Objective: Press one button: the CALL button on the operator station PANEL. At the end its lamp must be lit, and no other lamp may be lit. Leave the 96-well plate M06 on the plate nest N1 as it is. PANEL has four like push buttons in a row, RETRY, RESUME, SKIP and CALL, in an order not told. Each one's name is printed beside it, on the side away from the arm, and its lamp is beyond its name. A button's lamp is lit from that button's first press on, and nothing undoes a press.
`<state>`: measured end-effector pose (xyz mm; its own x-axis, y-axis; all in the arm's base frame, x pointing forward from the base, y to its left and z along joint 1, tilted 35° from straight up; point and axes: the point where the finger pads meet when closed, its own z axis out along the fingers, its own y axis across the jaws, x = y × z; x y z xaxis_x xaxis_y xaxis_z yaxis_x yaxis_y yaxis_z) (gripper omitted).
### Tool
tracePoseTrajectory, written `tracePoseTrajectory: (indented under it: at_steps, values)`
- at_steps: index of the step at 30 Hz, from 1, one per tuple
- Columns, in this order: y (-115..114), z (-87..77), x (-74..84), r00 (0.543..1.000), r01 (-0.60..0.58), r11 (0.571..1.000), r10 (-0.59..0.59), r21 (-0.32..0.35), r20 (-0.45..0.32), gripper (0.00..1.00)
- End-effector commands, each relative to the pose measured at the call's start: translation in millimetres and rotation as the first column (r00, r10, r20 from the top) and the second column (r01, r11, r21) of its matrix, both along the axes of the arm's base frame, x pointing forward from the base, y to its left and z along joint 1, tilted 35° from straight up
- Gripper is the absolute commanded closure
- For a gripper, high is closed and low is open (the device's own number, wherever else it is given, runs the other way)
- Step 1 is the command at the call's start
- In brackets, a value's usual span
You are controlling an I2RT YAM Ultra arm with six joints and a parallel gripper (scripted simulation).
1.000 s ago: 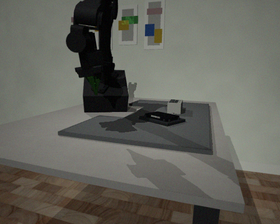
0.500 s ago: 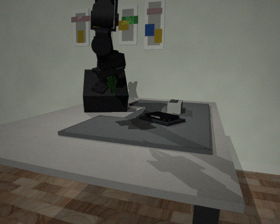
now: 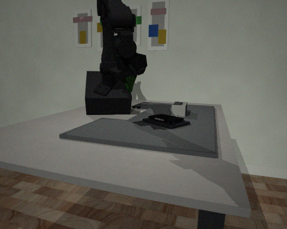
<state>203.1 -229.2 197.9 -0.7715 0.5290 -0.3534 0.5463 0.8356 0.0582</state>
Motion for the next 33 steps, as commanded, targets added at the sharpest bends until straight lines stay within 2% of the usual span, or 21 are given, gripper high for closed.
tracePoseTrajectory:
  at_steps: [1, 2, 4, 5, 7, 8, 9, 11, 12, 13, 14, 16, 17, 19, 21, 22, 24, 25, 26, 33]
  values:
    - [14, 19.4, 7.1, 0.999, -0.038, 0.999, 0.038, -0.039, 0.017, 1.00]
    - [24, 4.4, 4.3, 0.999, -0.038, 0.999, 0.038, -0.005, -0.008, 1.00]
    - [29, 4.5, 11.8, 0.999, -0.038, 0.999, 0.038, -0.025, 0.008, 1.00]
    - [38, 1.3, 9.0, 0.997, -0.069, 0.998, 0.069, 0.002, -0.019, 1.00]
    - [38, 1.3, 9.0, 0.997, -0.069, 0.998, 0.069, 0.002, -0.019, 1.00]
    - [37, 14.1, 15.4, 0.996, -0.095, 0.995, 0.095, -0.027, 0.000, 1.00]
    - [44, 2.1, 14.4, 0.996, -0.093, 0.996, 0.093, -0.007, -0.015, 1.00]
    - [52, -0.9, 18.7, 0.996, -0.093, 0.996, 0.093, -0.013, -0.009, 1.00]
    - [61, -4.0, 15.0, 0.992, -0.124, 0.992, 0.124, 0.013, -0.037, 1.00]
    - [63, 1.7, 18.7, 0.989, -0.147, 0.989, 0.147, 0.001, -0.031, 1.00]
    - [70, -6.2, 16.8, 0.988, -0.147, 0.989, 0.148, 0.018, -0.045, 1.00]
    - [76, -6.6, 23.3, 0.989, -0.147, 0.989, 0.147, -0.002, -0.027, 1.00]
    - [85, -9.6, 18.9, 0.982, -0.178, 0.984, 0.179, 0.023, -0.056, 1.00]
    - [94, -12.0, 19.7, 0.977, -0.201, 0.979, 0.202, 0.027, -0.064, 1.00]
    - [100, -12.5, 25.7, 0.978, -0.201, 0.979, 0.202, 0.008, -0.045, 1.00]
    - [108, -15.5, 20.4, 0.970, -0.231, 0.972, 0.233, 0.031, -0.075, 1.00]
    - [108, -15.5, 20.4, 0.970, -0.231, 0.972, 0.233, 0.031, -0.075, 1.00]
    - [109, -3.3, 27.0, 0.966, -0.255, 0.967, 0.254, 0.004, -0.053, 1.00]
    - [115, -16.6, 24.4, 0.964, -0.254, 0.967, 0.255, 0.021, -0.069, 1.00]
    - [150, -26.9, 16.9, 0.934, -0.335, 0.941, 0.338, 0.045, -0.113, 1.00]
